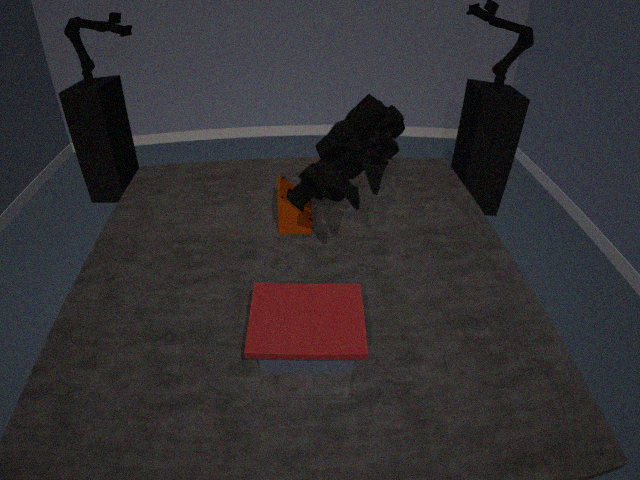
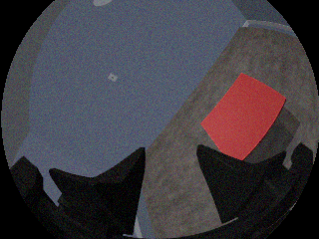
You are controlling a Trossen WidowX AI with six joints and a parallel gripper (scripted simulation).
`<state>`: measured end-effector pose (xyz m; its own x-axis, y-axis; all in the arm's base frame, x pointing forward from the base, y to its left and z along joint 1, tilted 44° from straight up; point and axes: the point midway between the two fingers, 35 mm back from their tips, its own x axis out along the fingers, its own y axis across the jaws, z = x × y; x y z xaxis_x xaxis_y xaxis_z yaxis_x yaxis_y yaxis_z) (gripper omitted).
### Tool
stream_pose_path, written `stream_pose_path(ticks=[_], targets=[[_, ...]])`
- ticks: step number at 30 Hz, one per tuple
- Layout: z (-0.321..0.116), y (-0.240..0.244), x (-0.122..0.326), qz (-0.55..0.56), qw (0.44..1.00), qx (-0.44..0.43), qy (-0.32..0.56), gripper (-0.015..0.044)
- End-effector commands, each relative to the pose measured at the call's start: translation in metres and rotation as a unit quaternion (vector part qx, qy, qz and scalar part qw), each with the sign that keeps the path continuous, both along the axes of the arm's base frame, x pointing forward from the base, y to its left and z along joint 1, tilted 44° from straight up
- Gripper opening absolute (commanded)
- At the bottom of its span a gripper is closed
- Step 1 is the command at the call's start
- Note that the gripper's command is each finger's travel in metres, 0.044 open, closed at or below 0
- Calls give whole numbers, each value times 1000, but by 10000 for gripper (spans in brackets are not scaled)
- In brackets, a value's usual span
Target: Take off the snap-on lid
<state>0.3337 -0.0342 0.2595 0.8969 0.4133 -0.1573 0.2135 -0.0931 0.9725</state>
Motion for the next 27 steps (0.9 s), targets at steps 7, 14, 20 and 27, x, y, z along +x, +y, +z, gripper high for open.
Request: stream_pose_path(ticks=[7, 14, 20, 27], targets=[[-125, -5, -20, -25, 947, 178, 265, 235], [-145, -4, -28, -31, 926, 212, 312, 235], [-151, 2, -28, -31, 926, 212, 312, 235], [-188, 37, -33, -30, 926, 213, 311, 235]])
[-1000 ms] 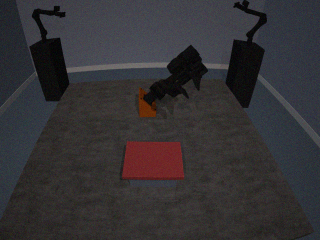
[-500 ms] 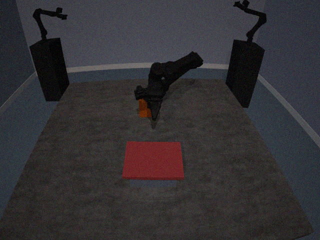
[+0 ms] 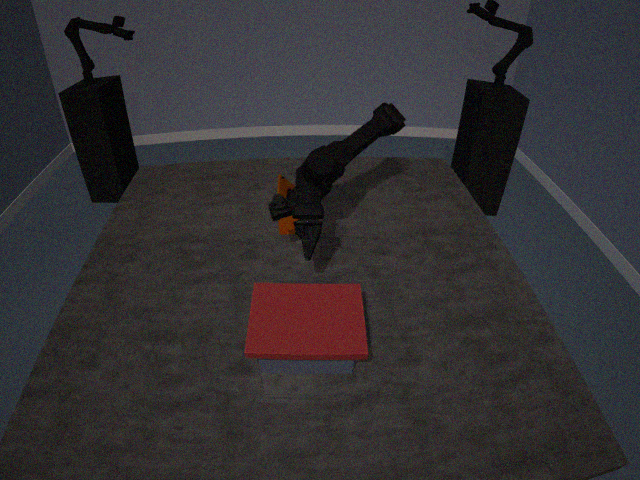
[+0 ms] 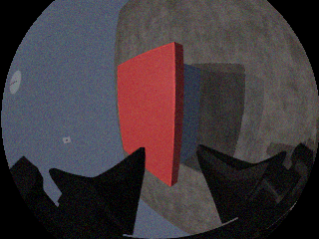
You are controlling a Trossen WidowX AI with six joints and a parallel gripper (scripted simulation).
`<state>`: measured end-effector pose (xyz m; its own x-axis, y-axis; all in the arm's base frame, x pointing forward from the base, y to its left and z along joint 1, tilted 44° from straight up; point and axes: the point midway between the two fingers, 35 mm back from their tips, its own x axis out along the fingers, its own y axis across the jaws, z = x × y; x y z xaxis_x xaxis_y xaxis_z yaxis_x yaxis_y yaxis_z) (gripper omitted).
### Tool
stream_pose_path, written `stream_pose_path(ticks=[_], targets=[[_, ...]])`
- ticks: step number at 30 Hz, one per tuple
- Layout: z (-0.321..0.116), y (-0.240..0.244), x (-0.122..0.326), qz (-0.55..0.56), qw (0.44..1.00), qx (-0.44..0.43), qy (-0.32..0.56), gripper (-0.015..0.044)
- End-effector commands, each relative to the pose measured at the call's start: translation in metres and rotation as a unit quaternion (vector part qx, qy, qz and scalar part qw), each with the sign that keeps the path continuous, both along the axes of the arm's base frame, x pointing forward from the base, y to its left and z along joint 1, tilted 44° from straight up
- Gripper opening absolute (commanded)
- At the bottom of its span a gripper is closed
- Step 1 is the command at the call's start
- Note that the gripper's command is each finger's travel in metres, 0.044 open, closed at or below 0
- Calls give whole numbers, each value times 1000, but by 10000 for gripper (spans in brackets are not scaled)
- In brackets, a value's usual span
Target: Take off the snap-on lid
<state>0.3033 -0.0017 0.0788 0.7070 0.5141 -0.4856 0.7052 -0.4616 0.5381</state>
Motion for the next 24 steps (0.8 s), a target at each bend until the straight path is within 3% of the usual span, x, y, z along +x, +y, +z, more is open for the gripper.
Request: stream_pose_path(ticks=[1, 24], targets=[[-7, 5, -3, -5, 1000, 2, 1, 235], [-22, 19, 22, -3, 1000, -1, 3, 235]])
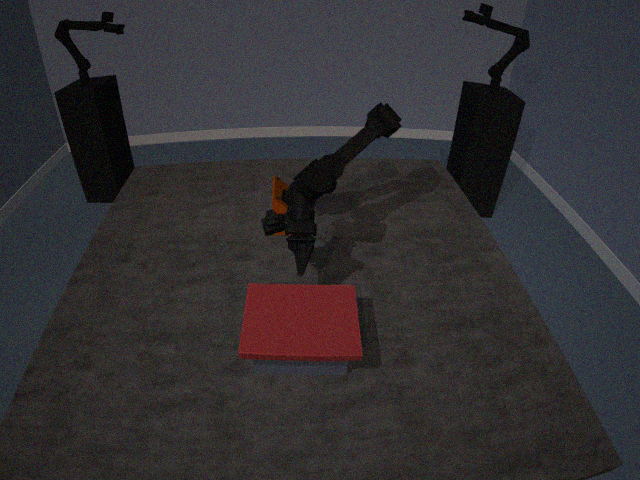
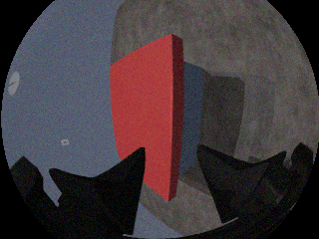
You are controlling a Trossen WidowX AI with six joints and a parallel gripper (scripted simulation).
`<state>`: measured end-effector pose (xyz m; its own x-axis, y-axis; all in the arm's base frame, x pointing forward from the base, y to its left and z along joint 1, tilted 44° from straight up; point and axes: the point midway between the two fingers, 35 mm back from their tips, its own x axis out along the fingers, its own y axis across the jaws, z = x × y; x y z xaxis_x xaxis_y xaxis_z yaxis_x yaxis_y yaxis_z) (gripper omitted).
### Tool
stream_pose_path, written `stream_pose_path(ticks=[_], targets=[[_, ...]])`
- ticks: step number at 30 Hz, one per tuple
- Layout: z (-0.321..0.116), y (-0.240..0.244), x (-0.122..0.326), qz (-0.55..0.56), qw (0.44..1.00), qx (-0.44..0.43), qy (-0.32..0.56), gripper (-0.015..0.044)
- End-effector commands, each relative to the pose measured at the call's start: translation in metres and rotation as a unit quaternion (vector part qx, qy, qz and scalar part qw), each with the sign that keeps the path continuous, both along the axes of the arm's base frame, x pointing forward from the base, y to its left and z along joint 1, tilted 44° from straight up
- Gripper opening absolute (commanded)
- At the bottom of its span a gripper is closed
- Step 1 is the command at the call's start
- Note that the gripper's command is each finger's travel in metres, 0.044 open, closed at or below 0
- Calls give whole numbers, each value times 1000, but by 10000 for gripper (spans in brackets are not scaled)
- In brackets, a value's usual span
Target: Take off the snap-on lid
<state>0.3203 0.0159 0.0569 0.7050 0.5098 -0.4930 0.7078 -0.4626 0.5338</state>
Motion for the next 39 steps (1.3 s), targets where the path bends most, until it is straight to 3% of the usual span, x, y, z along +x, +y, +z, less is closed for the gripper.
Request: stream_pose_path(ticks=[1, 25, 26, 39], targets=[[-1, 3, 6, -1, 1000, 0, -1, 235], [-19, 24, 30, -3, 1000, 4, -4, 235], [-19, 24, 30, -3, 1000, 4, -4, 209], [-19, 24, 30, -3, 1000, 4, -4, 122]])
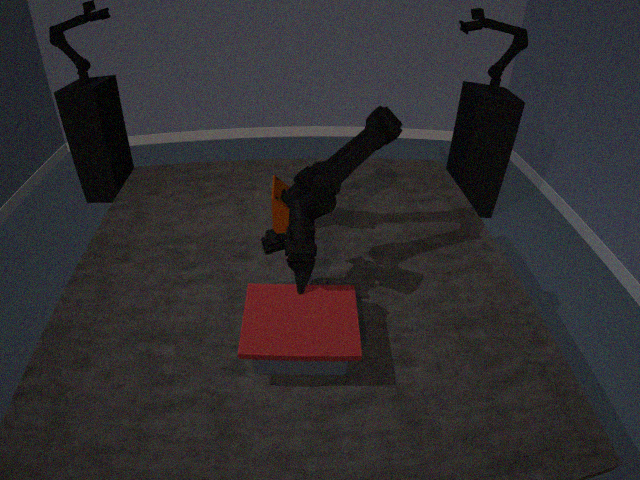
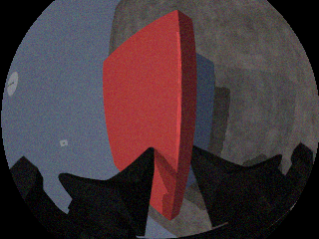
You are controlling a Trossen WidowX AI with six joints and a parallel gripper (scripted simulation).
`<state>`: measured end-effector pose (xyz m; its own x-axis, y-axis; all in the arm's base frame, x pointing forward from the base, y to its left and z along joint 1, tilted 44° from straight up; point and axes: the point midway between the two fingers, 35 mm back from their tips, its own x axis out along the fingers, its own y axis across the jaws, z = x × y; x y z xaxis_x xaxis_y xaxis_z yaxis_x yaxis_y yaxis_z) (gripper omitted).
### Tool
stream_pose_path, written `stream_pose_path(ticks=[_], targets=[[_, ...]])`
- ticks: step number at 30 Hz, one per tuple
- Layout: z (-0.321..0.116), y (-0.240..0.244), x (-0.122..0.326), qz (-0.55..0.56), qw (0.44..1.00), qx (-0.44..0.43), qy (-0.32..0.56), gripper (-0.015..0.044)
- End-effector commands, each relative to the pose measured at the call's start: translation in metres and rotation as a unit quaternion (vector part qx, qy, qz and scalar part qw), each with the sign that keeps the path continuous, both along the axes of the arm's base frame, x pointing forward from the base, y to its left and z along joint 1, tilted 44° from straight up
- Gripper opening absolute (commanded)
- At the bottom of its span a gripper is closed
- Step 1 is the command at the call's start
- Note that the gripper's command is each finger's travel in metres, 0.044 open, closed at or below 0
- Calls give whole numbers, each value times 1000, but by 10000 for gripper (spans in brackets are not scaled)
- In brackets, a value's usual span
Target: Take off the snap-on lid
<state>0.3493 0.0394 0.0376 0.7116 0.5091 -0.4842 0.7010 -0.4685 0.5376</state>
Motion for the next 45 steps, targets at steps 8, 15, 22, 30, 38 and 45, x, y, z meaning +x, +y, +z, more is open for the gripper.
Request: stream_pose_path(ticks=[8, 15, 22, 30, 38, 45], targets=[[0, 0, 0, 0, 1000, 0, 0, 0], [1, -1, 0, 0, 1000, 0, 0, 0], [3, -2, 0, 0, 1000, 0, 0, 0], [4, -3, -1, 0, 1000, 0, 0, 0], [5, -4, -1, 0, 1000, 0, 0, 0], [6, -5, -1, 0, 1000, 0, 0, 0]])
